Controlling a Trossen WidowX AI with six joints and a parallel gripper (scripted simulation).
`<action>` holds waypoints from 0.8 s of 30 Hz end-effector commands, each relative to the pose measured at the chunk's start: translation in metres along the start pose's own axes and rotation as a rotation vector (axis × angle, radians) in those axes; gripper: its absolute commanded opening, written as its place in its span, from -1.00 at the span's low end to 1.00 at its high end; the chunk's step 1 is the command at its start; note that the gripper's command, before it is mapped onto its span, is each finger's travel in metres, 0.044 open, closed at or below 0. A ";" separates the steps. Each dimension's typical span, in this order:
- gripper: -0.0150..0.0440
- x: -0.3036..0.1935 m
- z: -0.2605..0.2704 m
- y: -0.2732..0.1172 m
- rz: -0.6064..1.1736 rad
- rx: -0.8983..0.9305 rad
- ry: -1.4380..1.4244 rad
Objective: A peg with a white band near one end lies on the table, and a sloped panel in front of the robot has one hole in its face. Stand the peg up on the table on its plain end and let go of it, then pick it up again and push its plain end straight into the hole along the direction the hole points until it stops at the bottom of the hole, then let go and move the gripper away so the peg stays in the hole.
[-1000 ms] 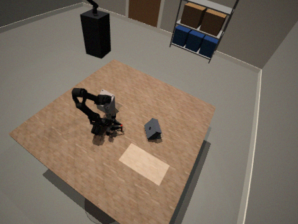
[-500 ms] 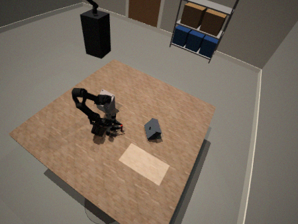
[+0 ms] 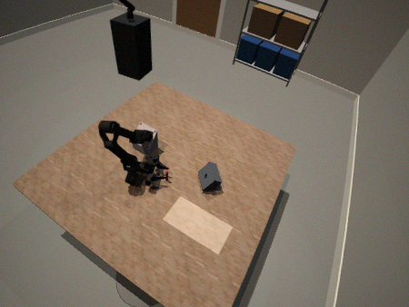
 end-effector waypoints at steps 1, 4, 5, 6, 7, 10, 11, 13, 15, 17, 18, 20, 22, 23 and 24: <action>0.84 0.000 0.000 0.000 0.000 0.000 0.000; 1.00 0.000 0.000 0.000 0.000 0.000 0.000; 1.00 0.000 0.000 0.000 0.000 0.000 0.000; 1.00 0.000 0.000 0.000 0.000 0.000 0.000; 1.00 0.000 0.000 0.000 0.000 0.000 0.000; 1.00 0.000 0.000 0.000 0.000 0.000 0.000; 1.00 0.001 -0.001 0.000 0.001 0.002 -0.001; 1.00 0.011 -0.005 0.002 0.007 0.015 -0.003; 1.00 0.026 -0.010 0.005 0.016 0.031 -0.007; 1.00 0.041 -0.013 0.007 0.024 0.043 -0.011; 1.00 0.049 -0.014 0.008 0.027 0.047 -0.013; 1.00 0.065 -0.016 0.009 0.033 0.052 -0.016; 1.00 0.081 -0.016 0.009 0.035 0.055 -0.016; 1.00 0.089 -0.015 0.009 0.035 0.055 -0.016; 1.00 0.096 -0.014 0.009 0.035 0.053 -0.016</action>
Point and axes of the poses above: the point midway between the two fingers, 35 mm back from their tips, its own y axis out along the fingers, its own z axis across the jaws, x = y × z, the point moved 10 cm from there along -y, back along the fingers, and after that the axes turned 4 degrees about y, right-handed, at the moved point
